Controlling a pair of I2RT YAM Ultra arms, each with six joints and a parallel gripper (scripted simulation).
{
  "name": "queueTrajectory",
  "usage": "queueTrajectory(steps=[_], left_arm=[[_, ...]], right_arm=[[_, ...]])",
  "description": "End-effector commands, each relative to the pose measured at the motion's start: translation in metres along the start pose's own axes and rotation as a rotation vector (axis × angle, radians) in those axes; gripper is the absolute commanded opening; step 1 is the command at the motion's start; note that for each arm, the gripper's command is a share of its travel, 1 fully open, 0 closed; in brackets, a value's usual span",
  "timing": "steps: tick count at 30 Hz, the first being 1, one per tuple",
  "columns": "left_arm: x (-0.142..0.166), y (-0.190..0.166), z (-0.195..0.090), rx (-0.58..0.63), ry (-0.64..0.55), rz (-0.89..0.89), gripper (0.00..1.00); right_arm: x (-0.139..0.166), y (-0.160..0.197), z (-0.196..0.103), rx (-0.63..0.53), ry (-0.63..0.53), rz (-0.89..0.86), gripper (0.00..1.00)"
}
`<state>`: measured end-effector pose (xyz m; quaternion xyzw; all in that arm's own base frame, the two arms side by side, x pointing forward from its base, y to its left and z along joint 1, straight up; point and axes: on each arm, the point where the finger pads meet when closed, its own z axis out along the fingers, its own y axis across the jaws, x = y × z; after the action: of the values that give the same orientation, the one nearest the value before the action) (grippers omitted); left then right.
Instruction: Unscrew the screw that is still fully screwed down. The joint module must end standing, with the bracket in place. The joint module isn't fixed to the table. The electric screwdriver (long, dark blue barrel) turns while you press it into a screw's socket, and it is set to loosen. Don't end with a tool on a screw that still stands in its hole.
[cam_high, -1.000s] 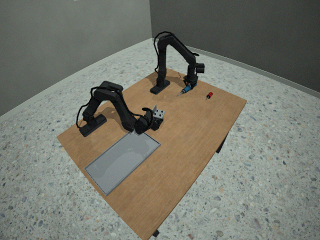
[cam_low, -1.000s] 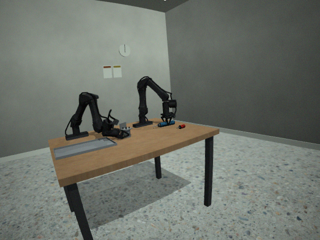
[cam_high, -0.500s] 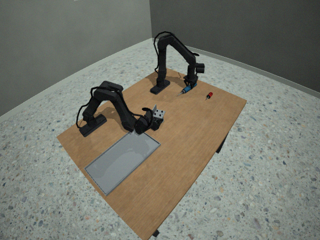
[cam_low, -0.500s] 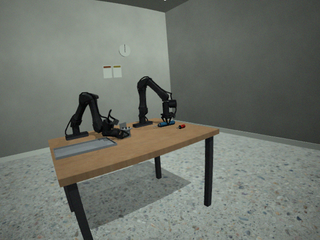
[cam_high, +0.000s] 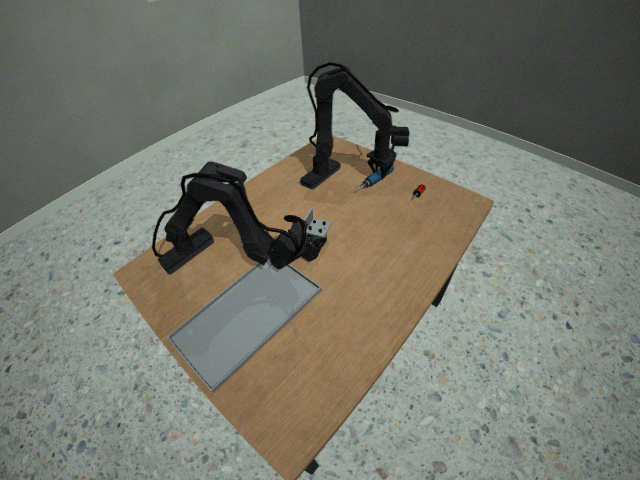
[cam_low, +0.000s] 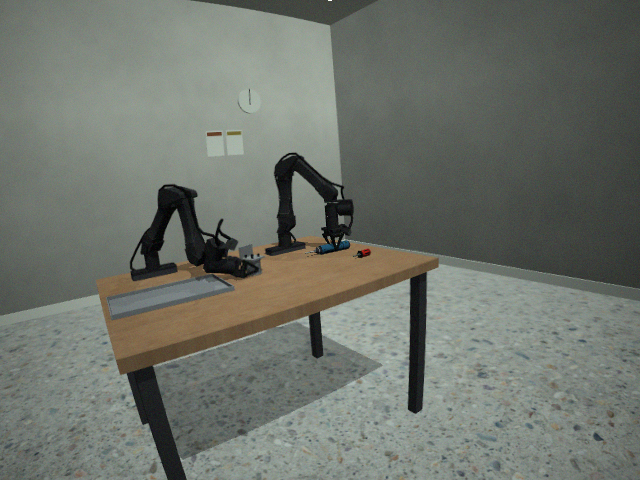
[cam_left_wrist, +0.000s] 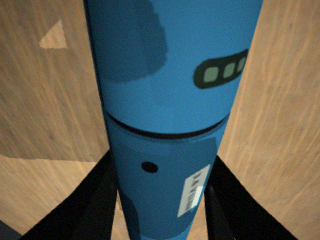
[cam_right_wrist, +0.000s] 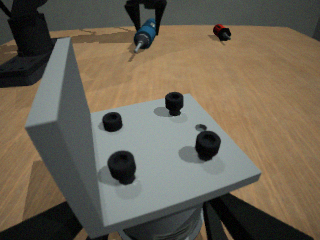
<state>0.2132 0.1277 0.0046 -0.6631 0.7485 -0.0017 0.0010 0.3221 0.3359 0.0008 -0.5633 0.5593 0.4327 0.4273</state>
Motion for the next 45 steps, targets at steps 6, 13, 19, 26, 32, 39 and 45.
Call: queueTrajectory(steps=[6,13,19,26,32,39,45], left_arm=[[-0.0027,-0.0025,-0.0026,0.008,-0.013,-0.001,0.44],[-0.0027,-0.0025,-0.0026,0.008,-0.013,-0.001,0.44],[-0.0027,-0.0025,-0.0026,0.008,-0.013,-0.001,0.44],[-0.0027,-0.0025,-0.0026,0.008,-0.013,-0.001,0.43],[-0.0027,-0.0025,-0.0026,0.008,-0.013,-0.001,0.43],[-0.0027,-0.0025,-0.0026,0.008,-0.013,-0.001,0.42],[-0.0027,-0.0025,-0.0026,0.008,-0.013,-0.001,0.42]], right_arm=[[-0.0138,-0.006,-0.0065,0.014,-0.019,-0.021,0.59],[-0.0138,-0.006,-0.0065,0.014,-0.019,-0.021,0.59],[-0.0138,-0.006,-0.0065,0.014,-0.019,-0.021,0.59],[-0.0138,-0.006,-0.0065,0.014,-0.019,-0.021,0.59],[-0.0138,-0.006,-0.0065,0.014,-0.019,-0.021,0.59],[-0.0138,-0.006,-0.0065,0.014,-0.019,-0.021,0.59],[-0.0138,-0.006,-0.0065,0.014,-0.019,-0.021,0.59]])
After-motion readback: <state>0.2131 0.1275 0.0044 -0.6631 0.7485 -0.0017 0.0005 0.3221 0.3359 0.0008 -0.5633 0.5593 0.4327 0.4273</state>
